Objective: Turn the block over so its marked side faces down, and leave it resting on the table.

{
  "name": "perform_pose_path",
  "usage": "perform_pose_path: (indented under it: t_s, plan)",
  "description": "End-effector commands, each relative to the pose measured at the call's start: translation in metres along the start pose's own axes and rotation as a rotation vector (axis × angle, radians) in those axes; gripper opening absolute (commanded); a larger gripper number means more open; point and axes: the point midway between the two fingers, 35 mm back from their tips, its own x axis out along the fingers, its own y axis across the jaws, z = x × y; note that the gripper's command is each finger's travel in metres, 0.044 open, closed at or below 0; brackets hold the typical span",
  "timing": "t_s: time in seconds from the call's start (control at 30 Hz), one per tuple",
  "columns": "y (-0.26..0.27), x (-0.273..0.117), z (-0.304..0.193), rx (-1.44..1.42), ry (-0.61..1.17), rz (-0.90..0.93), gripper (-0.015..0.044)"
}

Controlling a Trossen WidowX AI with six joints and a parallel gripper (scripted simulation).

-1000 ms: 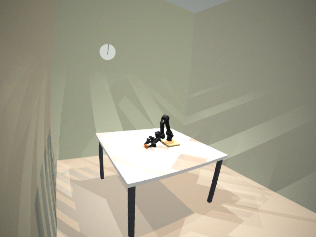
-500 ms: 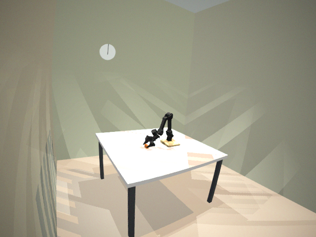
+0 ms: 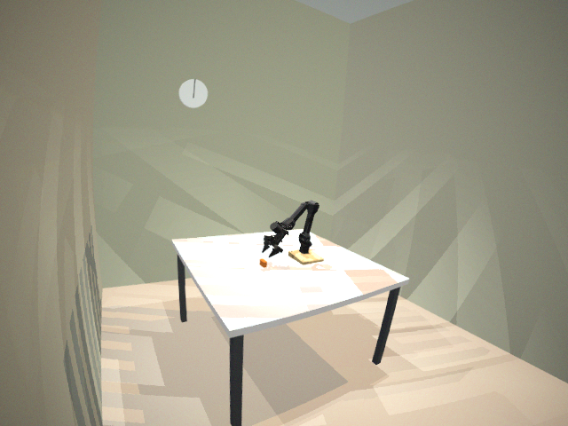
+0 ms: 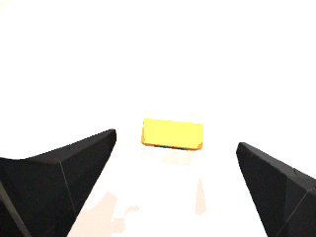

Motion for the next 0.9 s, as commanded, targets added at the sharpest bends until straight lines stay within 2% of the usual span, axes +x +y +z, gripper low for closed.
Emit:
perform_pose_path:
  t_s: [0.0, 0.13, 0.7, 0.87]
  plan:
    - [0.000, -0.010, 0.000, 0.011, 0.028, 0.006, 0.0440]
    - [0.001, -0.008, 0.006, 0.007, 0.077, 0.003, 0.0440]
    - [0.001, -0.011, 0.050, 0.004, 0.642, 0.006, 0.0440]
    - [0.001, -0.012, 0.051, 0.005, 0.664, 0.007, 0.0440]
